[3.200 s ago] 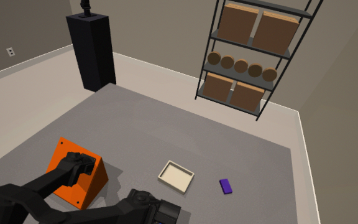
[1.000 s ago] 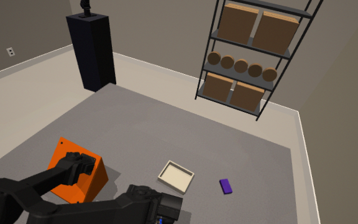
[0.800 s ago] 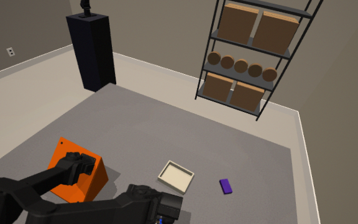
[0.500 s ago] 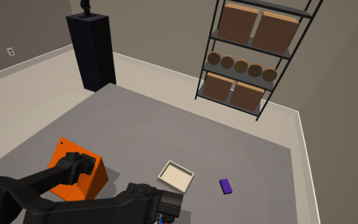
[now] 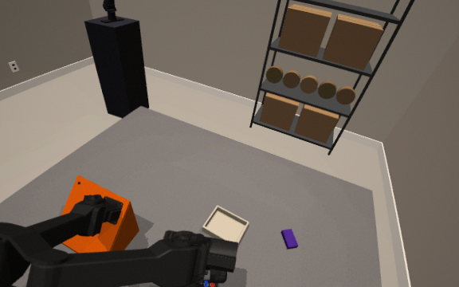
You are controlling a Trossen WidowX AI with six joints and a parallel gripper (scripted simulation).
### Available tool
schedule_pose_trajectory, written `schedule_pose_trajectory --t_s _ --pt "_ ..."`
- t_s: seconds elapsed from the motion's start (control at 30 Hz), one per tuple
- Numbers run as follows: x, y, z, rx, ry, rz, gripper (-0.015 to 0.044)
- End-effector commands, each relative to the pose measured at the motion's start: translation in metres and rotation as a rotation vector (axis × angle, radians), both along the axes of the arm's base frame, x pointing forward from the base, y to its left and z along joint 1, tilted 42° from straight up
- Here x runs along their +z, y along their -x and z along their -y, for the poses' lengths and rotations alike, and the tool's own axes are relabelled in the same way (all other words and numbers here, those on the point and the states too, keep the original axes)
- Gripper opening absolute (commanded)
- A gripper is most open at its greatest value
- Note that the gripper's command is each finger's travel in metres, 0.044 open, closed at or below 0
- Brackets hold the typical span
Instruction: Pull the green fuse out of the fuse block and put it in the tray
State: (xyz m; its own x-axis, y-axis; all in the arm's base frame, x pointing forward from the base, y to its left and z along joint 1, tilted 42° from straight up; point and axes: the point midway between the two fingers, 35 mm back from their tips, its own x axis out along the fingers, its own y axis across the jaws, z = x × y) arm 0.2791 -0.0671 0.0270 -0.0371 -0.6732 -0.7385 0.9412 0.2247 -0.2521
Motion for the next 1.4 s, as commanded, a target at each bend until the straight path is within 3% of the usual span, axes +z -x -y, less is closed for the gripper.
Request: schedule_pose_trajectory --t_s 0.0,0.67,1.37 --pt "-0.008 -0.009 -0.013 0.002 -0.011 0.002 0.0000" --pt "-0.071 -0.044 -0.091 0.005 -0.031 0.005 0.0000" --pt "-0.147 -0.041 -0.167 0.000 -0.018 0.007 0.0000"
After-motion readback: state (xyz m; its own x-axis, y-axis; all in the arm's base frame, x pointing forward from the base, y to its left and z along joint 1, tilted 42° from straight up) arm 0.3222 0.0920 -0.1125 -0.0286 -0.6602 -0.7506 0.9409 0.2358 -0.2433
